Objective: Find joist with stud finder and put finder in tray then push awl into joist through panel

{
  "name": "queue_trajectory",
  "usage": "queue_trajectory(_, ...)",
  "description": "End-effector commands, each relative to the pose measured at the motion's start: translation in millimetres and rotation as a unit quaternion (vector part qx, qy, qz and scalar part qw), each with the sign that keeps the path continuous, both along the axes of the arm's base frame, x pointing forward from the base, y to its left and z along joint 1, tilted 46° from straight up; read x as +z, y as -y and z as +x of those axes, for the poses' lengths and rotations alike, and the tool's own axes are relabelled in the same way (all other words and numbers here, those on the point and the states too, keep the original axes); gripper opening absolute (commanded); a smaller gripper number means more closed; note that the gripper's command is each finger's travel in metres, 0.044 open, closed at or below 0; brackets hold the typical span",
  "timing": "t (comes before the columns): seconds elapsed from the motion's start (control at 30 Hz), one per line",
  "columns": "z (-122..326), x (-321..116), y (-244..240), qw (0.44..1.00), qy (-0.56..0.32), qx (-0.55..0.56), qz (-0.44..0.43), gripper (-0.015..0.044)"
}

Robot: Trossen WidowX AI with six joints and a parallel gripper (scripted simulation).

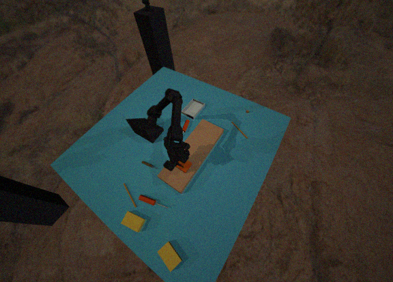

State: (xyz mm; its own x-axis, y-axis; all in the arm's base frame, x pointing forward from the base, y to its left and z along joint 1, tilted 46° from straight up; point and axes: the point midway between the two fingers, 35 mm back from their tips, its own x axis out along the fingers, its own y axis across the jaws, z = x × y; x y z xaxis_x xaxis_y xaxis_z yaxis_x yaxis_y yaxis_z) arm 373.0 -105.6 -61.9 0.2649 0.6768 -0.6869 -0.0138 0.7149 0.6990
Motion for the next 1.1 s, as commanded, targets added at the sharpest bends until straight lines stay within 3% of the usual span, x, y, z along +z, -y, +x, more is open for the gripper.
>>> queue_trajectory(0.0, 0.7, 7.1, -8.4, 1.000, 0.002, 0.002, 0.003, 0.0000)
queue_trajectory(1.07, -0.1, 41.9, -44.1, 1.000, 0.001, 0.002, 0.005, 0.0000)
